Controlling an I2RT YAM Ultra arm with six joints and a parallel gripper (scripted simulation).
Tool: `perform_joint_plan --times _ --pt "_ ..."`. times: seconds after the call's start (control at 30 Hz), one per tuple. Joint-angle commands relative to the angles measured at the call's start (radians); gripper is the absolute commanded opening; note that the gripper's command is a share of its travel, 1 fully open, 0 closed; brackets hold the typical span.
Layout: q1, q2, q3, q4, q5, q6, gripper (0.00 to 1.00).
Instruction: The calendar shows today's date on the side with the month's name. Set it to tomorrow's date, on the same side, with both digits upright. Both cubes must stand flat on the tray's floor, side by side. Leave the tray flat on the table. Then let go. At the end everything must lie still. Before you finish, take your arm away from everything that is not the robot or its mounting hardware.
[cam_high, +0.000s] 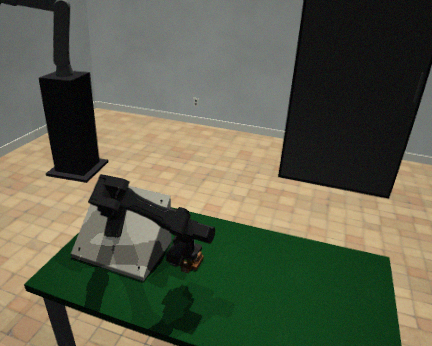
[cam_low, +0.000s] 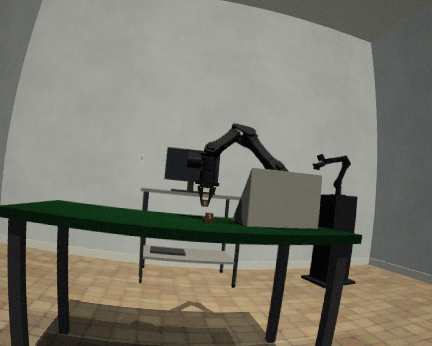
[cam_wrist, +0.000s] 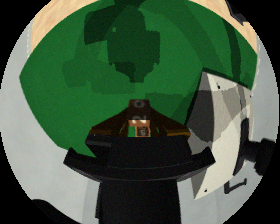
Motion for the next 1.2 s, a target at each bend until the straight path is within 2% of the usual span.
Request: perform_joint_plan --times 0.0,0.17,0.53,0.6,0.7,0.8,1.17 --pt "0.055 -0.035 0.043 -0.149 0.01 0.082 0.26" --pt "0.083 -0.049 0.072 -0.217 0.009 0.119 0.26" --pt "0.087 -0.048 0.074 -0.22 0.009 0.124 0.26" --pt "0.13 -0.01 0.083 -0.228 0.003 0.181 0.26" --pt "0.255 0.101 0.112 -0.251 -0.013 0.347 0.26" --pt "0.298 0.139 0.121 -0.259 -0.018 0.404 0.26" --pt "0.3 0.141 0.122 -0.259 -0.018 0.408 0.26"
